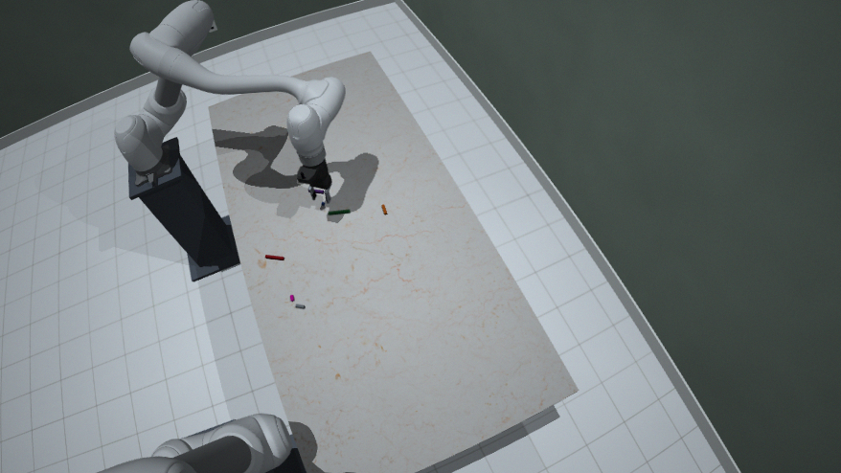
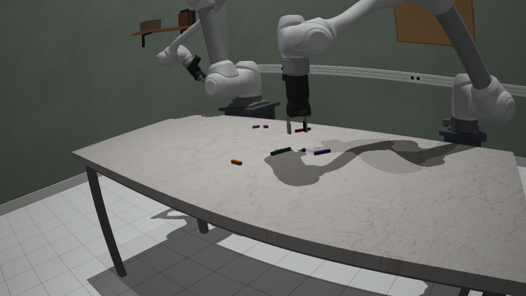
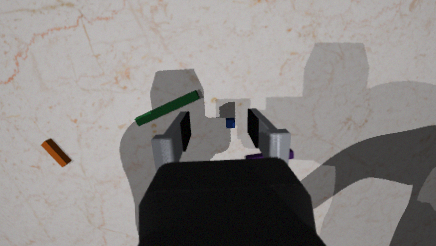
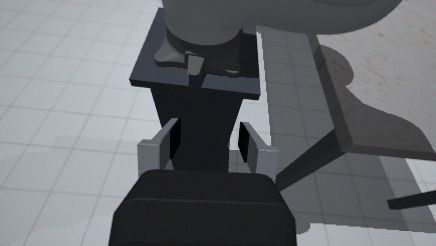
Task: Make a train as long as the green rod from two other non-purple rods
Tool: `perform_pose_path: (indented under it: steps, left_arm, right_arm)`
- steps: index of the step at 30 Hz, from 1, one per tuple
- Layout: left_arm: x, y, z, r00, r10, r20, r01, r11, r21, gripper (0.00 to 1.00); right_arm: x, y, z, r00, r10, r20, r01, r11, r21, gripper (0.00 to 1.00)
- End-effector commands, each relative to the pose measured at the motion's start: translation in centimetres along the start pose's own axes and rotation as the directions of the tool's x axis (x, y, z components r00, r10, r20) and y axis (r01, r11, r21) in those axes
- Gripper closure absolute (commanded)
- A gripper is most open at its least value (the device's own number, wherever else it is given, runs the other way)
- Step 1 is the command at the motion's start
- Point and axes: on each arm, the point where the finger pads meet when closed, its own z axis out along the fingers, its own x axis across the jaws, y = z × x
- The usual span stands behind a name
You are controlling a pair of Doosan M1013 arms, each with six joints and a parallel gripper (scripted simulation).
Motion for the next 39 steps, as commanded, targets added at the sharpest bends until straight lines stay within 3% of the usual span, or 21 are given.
perform_pose_path:
  steps: [1,6,8,15,39]
  left_arm:
    - [-0.8,0.2,-0.1,0.986,-0.166,0.002,0.166,0.986,-0.008,0.0]
    - [-1.9,0.5,-0.1,0.926,-0.377,0.004,0.377,0.926,-0.007,0.0]
    - [-1.9,0.5,-0.1,0.926,-0.377,0.004,0.377,0.926,-0.007,0.0]
    - [-3.1,1.1,-0.1,0.798,-0.602,0.006,0.602,0.798,-0.006,0.0]
    - [-3.3,1.2,-0.1,0.773,-0.634,0.006,0.634,0.773,-0.006,0.0]
  right_arm:
    - [0.0,0.0,-0.1,1.0,0.0,0.0,0.0,1.0,-0.001,0.0]
    - [0.0,0.0,-0.1,1.0,0.0,0.0,0.0,1.0,-0.001,0.0]
    - [0.0,0.0,-0.1,1.0,0.0,0.0,0.0,1.0,-0.001,0.0]
    - [0.0,0.0,-0.1,1.0,0.0,0.0,0.0,1.0,-0.001,0.0]
    - [0.0,0.0,-0.1,1.0,0.0,0.0,0.0,1.0,-0.001,0.0]
